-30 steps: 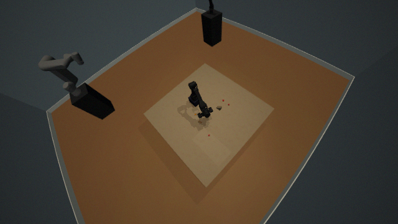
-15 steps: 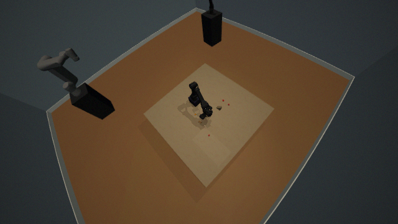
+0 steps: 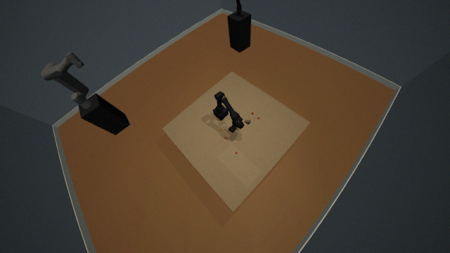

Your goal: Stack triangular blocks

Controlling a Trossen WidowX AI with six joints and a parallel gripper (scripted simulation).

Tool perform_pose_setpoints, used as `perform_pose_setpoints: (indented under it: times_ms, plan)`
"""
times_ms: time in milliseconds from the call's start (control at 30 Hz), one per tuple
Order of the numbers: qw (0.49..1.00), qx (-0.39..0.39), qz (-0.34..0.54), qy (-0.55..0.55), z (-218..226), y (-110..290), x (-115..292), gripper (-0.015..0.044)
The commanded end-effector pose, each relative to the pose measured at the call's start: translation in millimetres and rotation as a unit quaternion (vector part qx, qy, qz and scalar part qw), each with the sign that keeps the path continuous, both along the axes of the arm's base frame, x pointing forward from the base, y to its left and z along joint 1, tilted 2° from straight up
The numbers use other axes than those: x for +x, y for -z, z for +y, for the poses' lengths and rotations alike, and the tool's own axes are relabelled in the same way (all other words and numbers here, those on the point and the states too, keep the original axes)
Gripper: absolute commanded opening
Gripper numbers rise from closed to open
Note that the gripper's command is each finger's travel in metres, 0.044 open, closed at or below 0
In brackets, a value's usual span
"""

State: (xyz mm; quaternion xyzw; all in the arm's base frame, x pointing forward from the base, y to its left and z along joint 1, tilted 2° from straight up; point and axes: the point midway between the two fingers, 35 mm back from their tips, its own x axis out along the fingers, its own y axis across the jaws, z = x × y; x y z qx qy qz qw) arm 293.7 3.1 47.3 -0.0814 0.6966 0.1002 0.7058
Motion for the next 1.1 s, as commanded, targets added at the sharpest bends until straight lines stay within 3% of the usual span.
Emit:
perform_pose_setpoints:
  times_ms: [0, 1067]
  plan:
    - [1.000, -0.003, -0.007, 0.001, 14.4, -7.8, 0.6, 0.0000]
    - [1.000, 0.005, -0.004, 0.002, 151.2, -48.7, -56.5, 0.0000]
